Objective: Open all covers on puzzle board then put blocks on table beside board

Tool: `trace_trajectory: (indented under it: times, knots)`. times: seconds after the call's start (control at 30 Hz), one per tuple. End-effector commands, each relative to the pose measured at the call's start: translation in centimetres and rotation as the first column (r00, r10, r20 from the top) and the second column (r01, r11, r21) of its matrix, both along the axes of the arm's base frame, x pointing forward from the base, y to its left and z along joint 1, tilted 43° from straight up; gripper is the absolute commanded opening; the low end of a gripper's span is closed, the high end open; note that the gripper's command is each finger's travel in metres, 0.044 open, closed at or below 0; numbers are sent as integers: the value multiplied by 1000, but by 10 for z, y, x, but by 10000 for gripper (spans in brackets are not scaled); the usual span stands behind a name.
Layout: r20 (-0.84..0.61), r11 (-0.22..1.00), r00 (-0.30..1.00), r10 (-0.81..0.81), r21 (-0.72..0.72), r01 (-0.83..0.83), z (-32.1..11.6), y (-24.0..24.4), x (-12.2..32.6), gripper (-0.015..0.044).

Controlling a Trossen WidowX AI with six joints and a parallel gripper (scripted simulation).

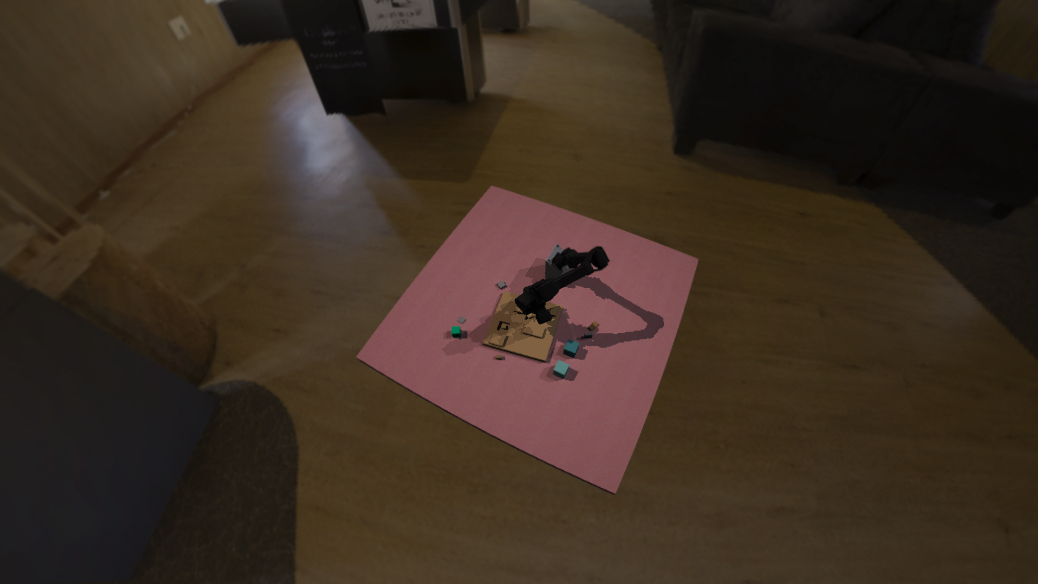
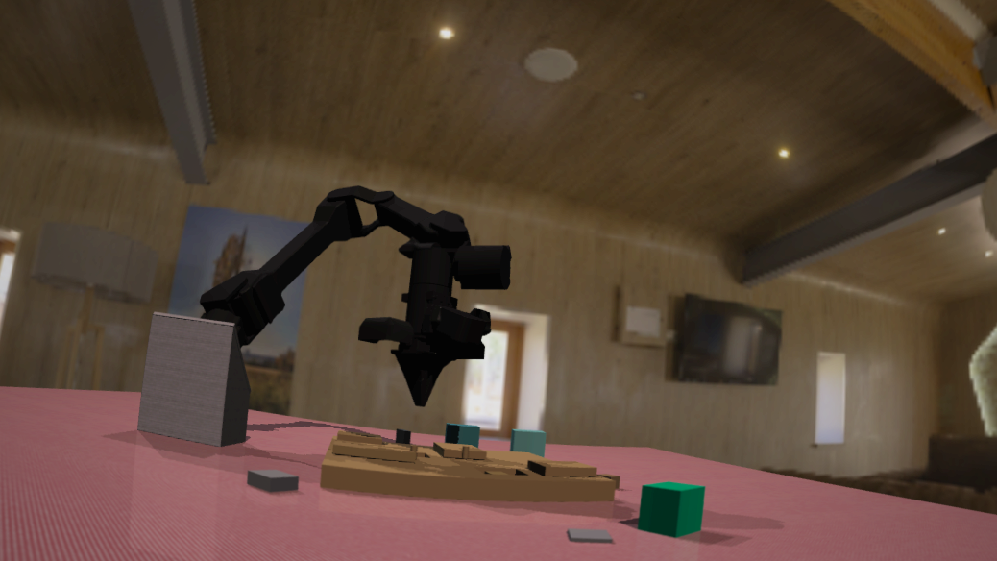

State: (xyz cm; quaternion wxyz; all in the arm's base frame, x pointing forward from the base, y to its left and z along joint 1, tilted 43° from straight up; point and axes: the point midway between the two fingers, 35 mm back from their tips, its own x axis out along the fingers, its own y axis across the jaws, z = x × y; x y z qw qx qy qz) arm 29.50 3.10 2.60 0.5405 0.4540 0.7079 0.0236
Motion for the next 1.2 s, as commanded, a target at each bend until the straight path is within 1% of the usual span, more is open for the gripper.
trace_trajectory:
  times: [0.0,1.17]
  knots:
    - [-433,883,779,-453,-98,459,25,27,14,0]
    - [-438,880,774,-458,-101,464,23,30,15,0]
